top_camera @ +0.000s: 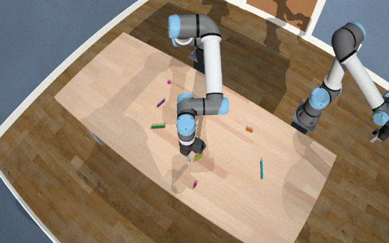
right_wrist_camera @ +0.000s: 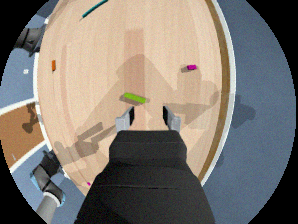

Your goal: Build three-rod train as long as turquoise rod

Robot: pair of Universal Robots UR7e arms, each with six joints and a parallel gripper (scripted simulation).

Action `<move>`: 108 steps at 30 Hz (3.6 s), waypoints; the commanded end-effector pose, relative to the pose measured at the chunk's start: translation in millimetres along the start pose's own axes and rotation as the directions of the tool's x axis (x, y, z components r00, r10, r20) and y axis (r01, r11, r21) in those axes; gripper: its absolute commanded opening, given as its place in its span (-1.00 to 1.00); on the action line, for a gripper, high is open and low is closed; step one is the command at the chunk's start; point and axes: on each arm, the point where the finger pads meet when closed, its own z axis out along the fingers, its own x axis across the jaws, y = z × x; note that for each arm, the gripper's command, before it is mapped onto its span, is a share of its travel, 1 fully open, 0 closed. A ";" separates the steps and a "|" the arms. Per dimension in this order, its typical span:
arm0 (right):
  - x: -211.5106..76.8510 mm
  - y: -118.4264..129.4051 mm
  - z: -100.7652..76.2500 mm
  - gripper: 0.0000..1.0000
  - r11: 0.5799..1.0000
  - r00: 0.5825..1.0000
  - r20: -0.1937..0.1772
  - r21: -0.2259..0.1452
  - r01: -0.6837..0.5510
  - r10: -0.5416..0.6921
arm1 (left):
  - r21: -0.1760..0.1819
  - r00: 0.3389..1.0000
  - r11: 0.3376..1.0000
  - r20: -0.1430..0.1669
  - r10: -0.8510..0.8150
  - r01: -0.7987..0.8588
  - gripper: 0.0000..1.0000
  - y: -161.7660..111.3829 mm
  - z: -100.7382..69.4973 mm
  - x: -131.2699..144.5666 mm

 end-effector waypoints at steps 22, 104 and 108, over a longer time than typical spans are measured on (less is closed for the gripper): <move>0.4 -0.3 -1.4 1.00 1.000 1.000 -0.002 0.002 0.000 0.000 | -0.001 1.000 1.000 0.000 0.000 0.000 1.00 0.3 -0.4 -0.1; 21.8 27.5 -1.5 1.00 0.750 0.750 -0.001 0.003 -0.661 0.661 | -0.001 1.000 1.000 0.000 0.000 0.000 1.00 0.3 -0.4 -0.1; 24.9 33.6 -1.5 1.00 0.660 0.660 0.000 0.003 -0.751 0.751 | -0.001 1.000 1.000 0.000 0.000 0.000 1.00 0.3 -0.4 -0.1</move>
